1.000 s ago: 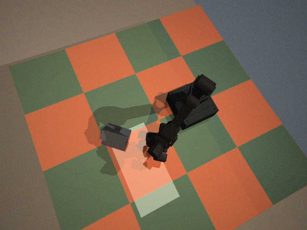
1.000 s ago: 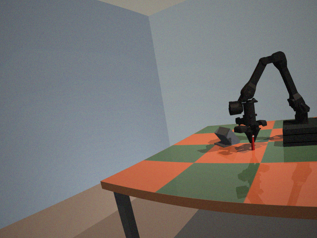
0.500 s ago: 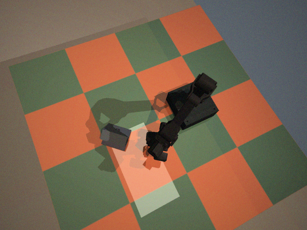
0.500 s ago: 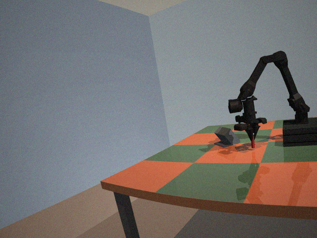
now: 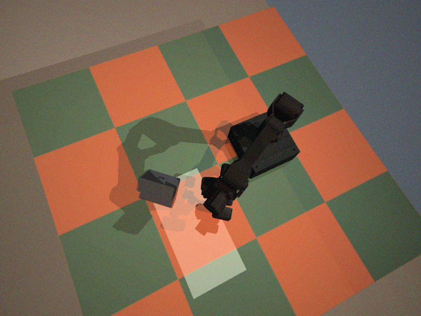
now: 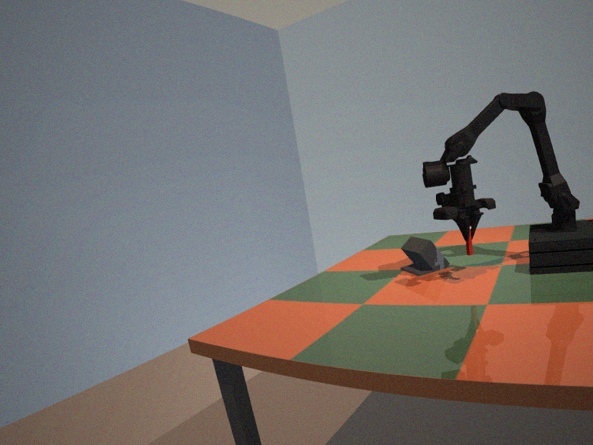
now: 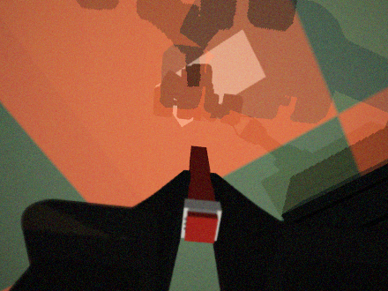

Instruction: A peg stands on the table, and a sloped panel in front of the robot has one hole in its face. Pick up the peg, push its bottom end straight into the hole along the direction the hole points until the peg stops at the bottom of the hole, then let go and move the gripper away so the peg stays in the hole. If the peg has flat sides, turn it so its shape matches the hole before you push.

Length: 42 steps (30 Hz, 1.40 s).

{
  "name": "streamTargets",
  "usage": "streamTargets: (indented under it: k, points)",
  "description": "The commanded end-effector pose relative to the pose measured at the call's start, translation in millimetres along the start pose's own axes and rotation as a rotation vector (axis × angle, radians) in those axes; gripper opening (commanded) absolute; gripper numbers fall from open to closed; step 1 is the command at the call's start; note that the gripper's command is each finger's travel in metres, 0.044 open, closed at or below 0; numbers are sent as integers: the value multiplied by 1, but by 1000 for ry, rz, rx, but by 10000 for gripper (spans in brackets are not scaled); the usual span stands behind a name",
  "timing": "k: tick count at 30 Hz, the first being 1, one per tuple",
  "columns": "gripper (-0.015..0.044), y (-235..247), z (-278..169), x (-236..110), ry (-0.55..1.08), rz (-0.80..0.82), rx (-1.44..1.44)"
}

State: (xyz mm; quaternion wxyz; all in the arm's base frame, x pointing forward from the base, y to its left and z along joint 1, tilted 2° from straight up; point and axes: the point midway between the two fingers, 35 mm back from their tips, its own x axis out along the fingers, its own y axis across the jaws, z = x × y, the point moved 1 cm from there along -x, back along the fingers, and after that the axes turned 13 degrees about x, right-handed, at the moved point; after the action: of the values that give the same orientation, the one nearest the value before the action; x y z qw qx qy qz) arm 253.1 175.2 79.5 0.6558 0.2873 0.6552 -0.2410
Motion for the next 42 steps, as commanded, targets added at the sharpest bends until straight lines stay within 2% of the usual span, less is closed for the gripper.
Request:
streamTargets:
  k: [1,42]
  points:
    - [0,0,1,-4,0,-5,11]
    - [0,-1,44,5,146,51,301]
